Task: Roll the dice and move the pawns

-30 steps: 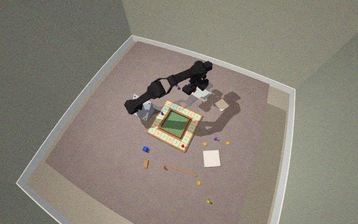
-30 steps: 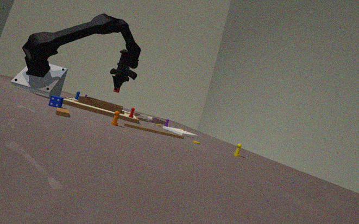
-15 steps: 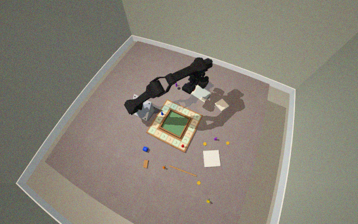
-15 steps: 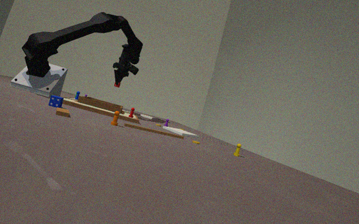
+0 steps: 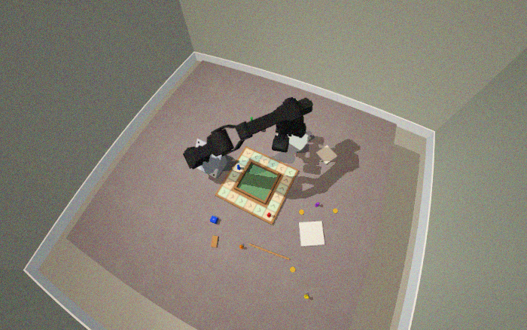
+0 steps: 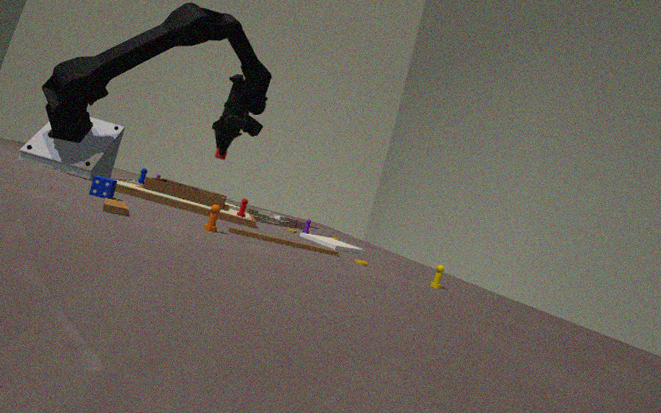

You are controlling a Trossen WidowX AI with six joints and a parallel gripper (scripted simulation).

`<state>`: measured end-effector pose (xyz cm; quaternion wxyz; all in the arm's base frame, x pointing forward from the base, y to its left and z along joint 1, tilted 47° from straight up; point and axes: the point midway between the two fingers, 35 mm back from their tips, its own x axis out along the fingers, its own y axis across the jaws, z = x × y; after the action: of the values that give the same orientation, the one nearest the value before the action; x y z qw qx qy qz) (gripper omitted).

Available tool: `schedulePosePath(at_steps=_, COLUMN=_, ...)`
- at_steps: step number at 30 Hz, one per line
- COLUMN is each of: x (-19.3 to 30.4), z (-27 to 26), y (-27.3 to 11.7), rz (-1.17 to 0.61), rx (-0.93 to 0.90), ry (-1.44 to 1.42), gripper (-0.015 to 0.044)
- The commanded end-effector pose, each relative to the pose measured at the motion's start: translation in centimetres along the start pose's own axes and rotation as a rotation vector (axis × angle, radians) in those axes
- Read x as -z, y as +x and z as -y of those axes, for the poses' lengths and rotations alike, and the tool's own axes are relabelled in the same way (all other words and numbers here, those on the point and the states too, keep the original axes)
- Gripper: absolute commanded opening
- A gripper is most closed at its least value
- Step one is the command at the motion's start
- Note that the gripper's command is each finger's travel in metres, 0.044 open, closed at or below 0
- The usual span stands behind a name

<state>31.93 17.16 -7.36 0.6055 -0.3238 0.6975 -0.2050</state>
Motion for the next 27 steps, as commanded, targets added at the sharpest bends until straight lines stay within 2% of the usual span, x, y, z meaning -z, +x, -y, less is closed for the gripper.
schedulePosePath(at_steps=1, x=0.2, z=1.5, y=0.2, rz=0.000, rx=0.002, ry=-0.106, gripper=0.0000)
schedulePosePath(at_steps=27, x=3.5, z=11.0, y=2.1, rz=-0.006, rx=0.017, ry=-0.850, gripper=0.0000)
